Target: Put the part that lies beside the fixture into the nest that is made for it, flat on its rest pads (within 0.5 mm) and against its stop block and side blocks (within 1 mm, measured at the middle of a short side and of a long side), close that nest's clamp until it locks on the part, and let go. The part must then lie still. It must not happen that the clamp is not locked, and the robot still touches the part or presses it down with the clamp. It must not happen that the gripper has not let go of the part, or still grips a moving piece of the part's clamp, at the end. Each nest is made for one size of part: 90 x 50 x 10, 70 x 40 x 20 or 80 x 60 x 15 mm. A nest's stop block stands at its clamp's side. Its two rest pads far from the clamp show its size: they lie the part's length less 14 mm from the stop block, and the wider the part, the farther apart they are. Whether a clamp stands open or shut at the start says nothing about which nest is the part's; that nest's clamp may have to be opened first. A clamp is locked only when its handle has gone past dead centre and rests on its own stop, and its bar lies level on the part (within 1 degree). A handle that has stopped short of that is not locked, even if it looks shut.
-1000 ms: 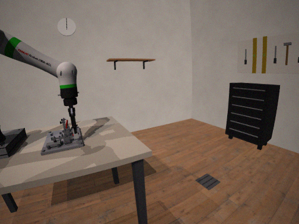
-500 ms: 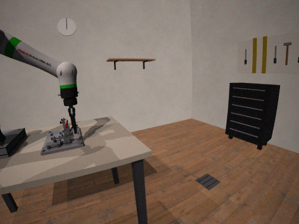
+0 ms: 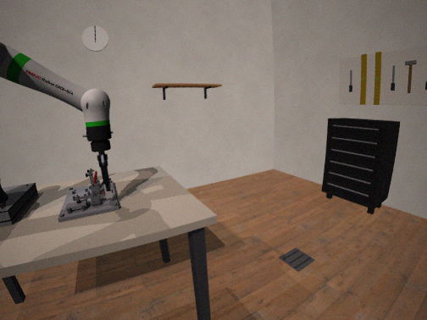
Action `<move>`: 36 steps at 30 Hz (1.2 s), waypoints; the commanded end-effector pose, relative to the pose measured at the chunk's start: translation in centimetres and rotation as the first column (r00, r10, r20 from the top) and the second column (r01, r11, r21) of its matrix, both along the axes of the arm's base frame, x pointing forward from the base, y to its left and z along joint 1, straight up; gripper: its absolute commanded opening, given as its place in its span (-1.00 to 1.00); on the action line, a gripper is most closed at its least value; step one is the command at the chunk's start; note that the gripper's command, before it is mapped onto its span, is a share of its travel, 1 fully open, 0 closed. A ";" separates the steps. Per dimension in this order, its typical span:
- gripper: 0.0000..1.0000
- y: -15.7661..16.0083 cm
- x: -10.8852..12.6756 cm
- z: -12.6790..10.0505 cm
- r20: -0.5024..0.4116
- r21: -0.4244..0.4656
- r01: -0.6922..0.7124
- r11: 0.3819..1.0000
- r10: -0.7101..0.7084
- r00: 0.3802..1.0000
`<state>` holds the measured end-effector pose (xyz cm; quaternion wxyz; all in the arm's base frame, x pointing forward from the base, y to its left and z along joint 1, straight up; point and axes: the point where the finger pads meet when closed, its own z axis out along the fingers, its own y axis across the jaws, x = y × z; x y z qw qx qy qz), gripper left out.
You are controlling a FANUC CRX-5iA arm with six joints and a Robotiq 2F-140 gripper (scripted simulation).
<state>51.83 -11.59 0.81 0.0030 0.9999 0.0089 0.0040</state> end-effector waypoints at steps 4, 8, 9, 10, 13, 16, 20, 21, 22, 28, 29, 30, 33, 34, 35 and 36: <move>-1.00 0.0 0.0 -0.3 -0.002 0.000 0.000 1.000 0.000 1.000; -1.00 0.0 0.1 -0.4 -0.002 0.000 0.000 1.000 0.000 1.000; -1.00 0.0 0.1 -0.4 -0.002 0.000 0.000 1.000 0.000 1.000; -1.00 0.0 0.1 -0.4 -0.002 0.000 0.000 1.000 0.000 1.000; -1.00 0.0 0.1 -0.5 -0.002 0.000 0.000 1.000 0.000 1.000; -1.00 0.0 0.1 -0.5 -0.002 0.000 0.000 1.000 0.000 1.000; -1.00 0.0 0.1 -0.5 -0.002 0.000 0.000 1.000 0.000 1.000; -1.00 0.0 0.1 -0.5 -0.002 0.000 0.000 1.000 0.000 1.000; -1.00 0.0 0.1 -0.5 -0.002 0.000 0.000 1.000 0.000 1.000; -1.00 0.0 0.1 -0.5 -0.002 0.000 0.000 1.000 0.000 1.000; -1.00 0.0 0.1 -0.5 -0.002 0.000 0.000 1.000 0.000 1.000; -0.44 0.0 0.1 -0.5 -0.002 0.000 0.000 1.000 0.000 1.000; -0.44 0.0 0.1 -0.5 -0.002 0.000 0.000 1.000 0.000 1.000; -0.44 0.0 0.1 -0.5 -0.002 0.000 0.000 1.000 0.000 1.000; -0.44 0.0 0.1 -0.5 -0.002 0.000 0.000 1.000 0.000 1.000; -0.44 0.0 0.1 -0.5 -0.002 0.000 0.000 1.000 0.000 1.000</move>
